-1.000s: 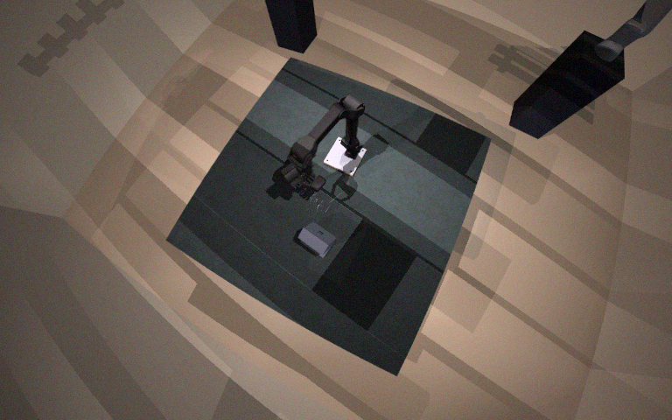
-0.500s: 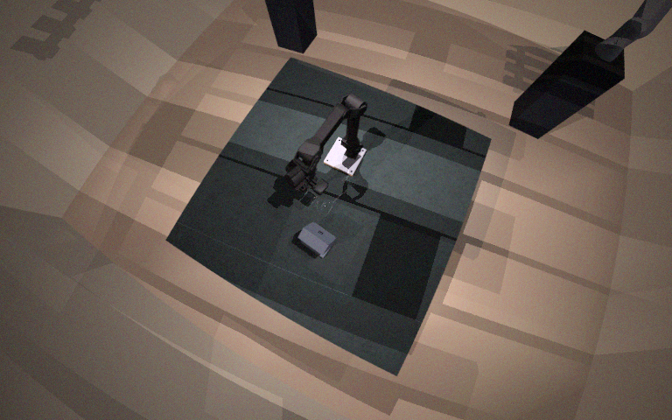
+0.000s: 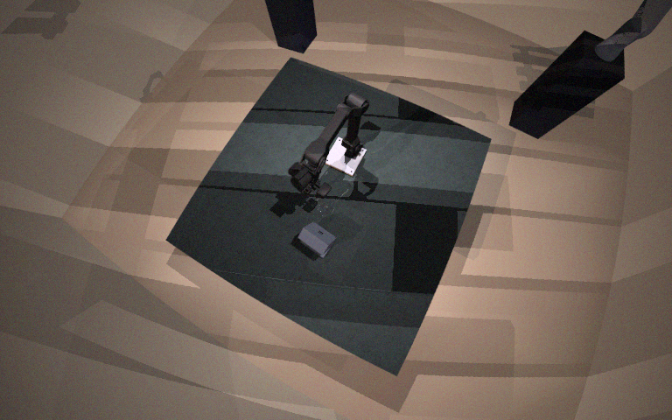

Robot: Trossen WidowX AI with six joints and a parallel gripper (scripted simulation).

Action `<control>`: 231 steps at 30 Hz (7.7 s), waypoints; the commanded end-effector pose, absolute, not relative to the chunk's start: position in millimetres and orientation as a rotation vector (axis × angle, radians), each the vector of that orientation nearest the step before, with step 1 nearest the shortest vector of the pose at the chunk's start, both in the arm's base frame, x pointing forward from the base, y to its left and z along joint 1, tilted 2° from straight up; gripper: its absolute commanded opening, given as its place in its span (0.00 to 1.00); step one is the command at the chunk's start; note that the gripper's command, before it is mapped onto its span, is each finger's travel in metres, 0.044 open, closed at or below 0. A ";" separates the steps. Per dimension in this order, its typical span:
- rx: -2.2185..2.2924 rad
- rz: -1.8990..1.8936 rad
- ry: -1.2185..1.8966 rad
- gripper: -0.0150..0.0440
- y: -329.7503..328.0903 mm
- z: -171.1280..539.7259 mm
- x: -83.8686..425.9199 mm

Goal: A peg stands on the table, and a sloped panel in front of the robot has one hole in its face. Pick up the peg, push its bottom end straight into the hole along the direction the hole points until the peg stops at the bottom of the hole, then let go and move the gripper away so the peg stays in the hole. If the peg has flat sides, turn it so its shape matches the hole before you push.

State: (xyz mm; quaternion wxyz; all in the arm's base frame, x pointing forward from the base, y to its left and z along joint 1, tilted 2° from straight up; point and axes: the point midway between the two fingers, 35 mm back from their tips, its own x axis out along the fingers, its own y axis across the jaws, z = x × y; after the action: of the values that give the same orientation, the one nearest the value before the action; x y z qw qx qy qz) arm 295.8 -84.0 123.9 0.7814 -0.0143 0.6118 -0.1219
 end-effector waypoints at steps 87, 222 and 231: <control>-0.066 -0.238 0.778 0.25 21.6 134.0 325.0; 0.053 -0.162 0.525 0.25 64.2 108.3 382.9; 0.053 -0.162 0.524 0.25 64.5 109.4 385.0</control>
State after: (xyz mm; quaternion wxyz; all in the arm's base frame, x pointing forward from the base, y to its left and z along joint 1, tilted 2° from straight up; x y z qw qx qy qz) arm 382.2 63.9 106.0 0.9613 0.0247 0.2623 -0.0801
